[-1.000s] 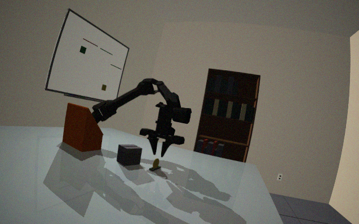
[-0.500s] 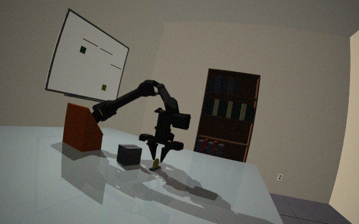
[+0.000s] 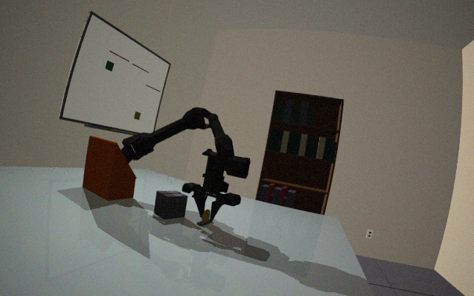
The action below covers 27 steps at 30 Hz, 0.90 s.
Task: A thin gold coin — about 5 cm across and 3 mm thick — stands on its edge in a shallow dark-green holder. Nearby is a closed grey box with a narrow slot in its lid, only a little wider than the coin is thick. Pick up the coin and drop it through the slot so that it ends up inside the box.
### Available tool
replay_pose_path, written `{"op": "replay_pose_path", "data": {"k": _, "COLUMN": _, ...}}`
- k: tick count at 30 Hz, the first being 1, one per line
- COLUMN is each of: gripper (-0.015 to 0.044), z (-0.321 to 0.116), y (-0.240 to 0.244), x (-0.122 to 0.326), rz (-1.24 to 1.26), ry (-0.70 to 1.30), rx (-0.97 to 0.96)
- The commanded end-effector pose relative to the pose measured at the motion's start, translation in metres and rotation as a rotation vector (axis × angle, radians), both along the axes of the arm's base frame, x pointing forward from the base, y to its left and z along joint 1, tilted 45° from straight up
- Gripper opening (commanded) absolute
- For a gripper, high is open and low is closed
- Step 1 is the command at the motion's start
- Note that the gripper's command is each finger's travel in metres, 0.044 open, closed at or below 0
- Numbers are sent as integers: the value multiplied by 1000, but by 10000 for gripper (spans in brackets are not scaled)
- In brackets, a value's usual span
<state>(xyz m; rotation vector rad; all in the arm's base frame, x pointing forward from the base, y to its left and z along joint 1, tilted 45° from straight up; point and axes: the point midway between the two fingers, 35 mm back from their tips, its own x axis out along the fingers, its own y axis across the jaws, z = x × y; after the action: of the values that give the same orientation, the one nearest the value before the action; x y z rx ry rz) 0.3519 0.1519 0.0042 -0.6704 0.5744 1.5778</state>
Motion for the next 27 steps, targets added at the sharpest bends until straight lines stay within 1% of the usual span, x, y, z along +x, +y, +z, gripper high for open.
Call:
{"op": "replay_pose_path", "data": {"k": 1, "gripper": 134, "z": -5, "y": 3, "x": -3, "rz": 1, "ry": 15, "rx": 4}}
{"op": "replay_pose_path", "data": {"k": 6, "gripper": 3, "z": -5, "y": 3, "x": -3, "rz": 1, "ry": 15, "rx": 4}}
{"op": "replay_pose_path", "data": {"k": 18, "gripper": 0, "z": -5, "y": 2, "x": -3, "rz": 1, "ry": 15, "rx": 4}}
{"op": "replay_pose_path", "data": {"k": 27, "gripper": 0, "z": 9, "y": -12, "x": 2, "rz": 1, "ry": 15, "rx": 0}}
